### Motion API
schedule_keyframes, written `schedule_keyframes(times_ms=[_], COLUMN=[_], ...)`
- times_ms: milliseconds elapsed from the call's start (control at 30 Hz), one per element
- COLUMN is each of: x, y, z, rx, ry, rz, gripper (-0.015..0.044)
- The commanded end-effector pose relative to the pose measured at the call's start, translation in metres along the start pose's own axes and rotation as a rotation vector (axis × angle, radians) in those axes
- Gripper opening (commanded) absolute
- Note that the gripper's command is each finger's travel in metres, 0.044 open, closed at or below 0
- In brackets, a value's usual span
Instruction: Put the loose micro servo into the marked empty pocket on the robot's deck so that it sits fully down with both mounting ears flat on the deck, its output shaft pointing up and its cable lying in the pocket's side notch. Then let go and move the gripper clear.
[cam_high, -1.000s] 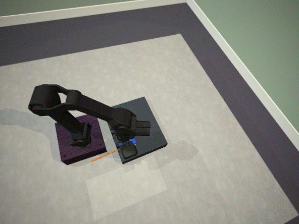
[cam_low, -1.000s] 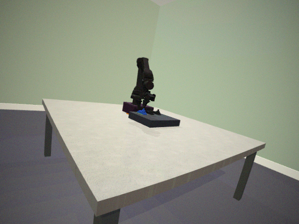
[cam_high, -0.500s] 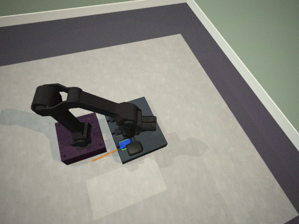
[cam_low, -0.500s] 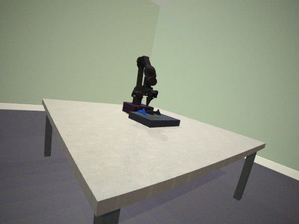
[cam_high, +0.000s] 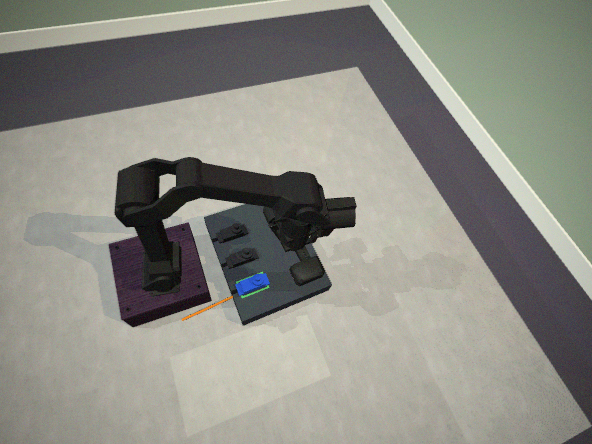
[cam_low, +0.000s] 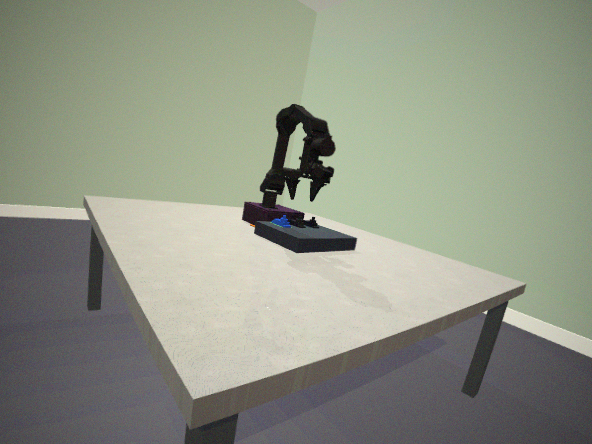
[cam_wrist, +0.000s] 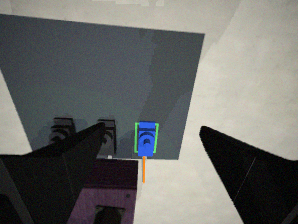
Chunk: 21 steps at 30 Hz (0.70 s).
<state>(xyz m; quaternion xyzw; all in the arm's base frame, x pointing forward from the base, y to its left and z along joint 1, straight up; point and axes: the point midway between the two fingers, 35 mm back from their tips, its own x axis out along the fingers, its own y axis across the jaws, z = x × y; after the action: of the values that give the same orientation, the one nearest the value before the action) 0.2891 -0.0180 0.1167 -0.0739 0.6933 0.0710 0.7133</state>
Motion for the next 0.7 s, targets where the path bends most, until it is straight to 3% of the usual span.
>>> schedule_keyframes(times_ms=[0,100,667], x=[-0.022,-0.045,-0.045], y=[0.0,0.001,0.001], z=[0.001,-0.006,-0.006], rx=[0.002,-0.001,-0.001], ry=[-0.007,-0.011,-0.011], rz=[-0.002,-0.003,-0.003], gripper=[0.044,0.044,0.044])
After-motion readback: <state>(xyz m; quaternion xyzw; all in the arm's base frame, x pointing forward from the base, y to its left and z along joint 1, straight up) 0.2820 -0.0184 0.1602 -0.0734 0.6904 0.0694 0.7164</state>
